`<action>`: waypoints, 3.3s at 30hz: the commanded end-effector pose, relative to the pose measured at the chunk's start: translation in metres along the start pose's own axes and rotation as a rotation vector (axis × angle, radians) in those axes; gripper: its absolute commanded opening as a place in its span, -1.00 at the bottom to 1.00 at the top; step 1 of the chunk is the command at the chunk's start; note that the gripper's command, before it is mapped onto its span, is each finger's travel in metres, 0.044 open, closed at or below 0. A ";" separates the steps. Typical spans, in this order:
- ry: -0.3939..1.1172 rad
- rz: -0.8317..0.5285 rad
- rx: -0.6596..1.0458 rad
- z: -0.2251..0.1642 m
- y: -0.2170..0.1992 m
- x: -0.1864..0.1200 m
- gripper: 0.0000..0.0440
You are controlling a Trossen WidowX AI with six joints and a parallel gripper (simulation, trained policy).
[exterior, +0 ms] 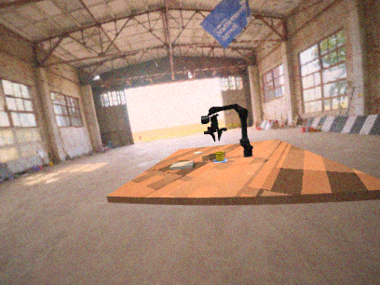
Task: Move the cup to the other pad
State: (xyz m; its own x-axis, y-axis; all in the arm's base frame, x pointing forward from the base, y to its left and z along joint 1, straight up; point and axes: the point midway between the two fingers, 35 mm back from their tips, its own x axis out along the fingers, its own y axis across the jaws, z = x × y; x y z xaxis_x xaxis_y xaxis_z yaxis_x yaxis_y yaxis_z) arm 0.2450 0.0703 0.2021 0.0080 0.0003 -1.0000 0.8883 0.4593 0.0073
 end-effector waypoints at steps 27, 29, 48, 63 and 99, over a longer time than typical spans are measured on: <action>-0.029 -0.199 0.072 -0.003 -0.018 0.068 -0.13; -0.031 -0.206 0.070 -0.003 -0.019 0.073 -0.13; -0.036 -0.245 0.000 -0.006 -0.025 0.128 -0.15; -0.047 -0.190 -0.023 0.000 -0.020 0.130 -0.98; -0.102 0.062 0.247 0.060 0.008 0.053 -1.00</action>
State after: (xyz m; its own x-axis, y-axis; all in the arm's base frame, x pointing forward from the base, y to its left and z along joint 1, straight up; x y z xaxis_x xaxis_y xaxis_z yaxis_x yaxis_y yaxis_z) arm 0.2720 0.0257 0.1457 0.0732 -0.0681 -0.9950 0.9688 0.2419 0.0547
